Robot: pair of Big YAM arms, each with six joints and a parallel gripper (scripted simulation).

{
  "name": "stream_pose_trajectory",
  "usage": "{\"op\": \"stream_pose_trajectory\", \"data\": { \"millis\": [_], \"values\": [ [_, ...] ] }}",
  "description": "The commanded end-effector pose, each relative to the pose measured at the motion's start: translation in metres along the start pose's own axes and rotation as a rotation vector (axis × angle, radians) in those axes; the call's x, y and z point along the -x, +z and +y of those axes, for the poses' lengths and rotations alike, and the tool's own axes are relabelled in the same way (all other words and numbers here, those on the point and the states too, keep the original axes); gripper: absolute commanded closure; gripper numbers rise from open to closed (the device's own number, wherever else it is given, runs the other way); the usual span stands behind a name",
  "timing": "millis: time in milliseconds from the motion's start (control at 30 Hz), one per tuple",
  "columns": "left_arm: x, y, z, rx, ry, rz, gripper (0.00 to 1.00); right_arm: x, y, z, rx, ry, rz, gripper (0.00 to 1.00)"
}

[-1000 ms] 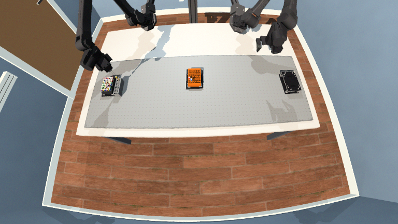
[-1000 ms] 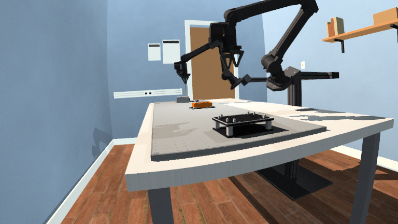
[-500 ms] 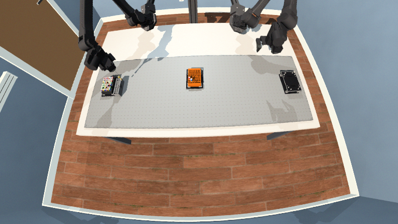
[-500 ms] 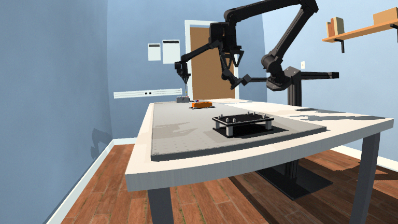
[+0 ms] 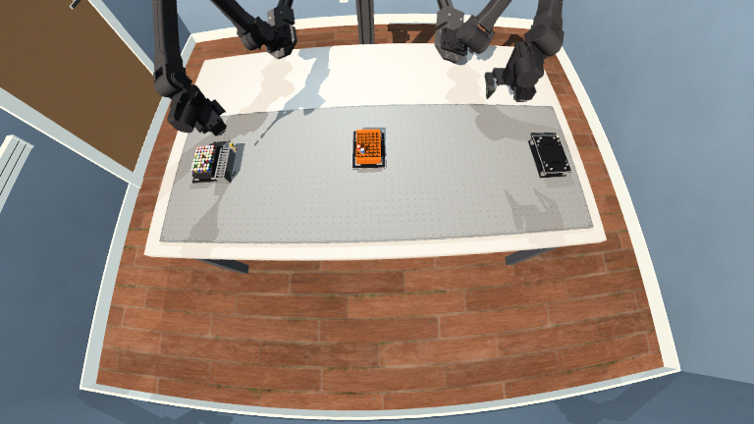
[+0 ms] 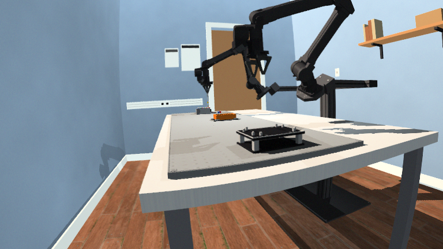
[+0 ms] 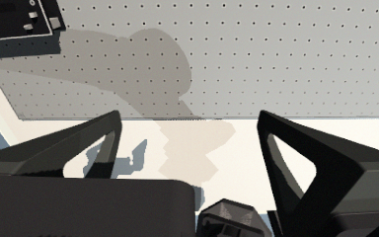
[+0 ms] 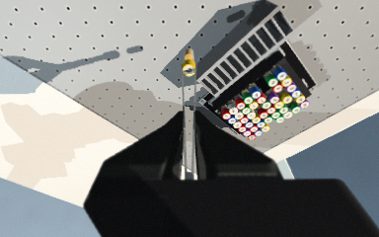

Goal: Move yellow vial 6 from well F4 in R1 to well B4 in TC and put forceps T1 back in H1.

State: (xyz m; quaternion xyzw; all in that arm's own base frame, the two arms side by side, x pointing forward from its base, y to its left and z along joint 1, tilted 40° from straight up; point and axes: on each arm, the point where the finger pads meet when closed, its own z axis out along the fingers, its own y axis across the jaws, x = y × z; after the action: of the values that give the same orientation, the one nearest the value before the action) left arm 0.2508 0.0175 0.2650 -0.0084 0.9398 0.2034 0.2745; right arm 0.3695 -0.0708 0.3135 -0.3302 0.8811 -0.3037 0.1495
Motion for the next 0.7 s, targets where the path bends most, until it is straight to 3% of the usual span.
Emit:
{"op": "stream_pose_trajectory", "data": {
  "millis": [0, 667],
  "values": [
    [0.01, -0.009, 0.001, -0.003, -0.021, -0.024, 0.0, 0.009, -0.007, 0.004, 0.0, 0.006, -0.012, 0.91],
    [0.01, -0.009, 0.001, -0.003, -0.021, -0.024, 0.0, 0.028, -0.006, 0.03, 0.007, 0.0, -0.005, 0.91]
  ]
}}
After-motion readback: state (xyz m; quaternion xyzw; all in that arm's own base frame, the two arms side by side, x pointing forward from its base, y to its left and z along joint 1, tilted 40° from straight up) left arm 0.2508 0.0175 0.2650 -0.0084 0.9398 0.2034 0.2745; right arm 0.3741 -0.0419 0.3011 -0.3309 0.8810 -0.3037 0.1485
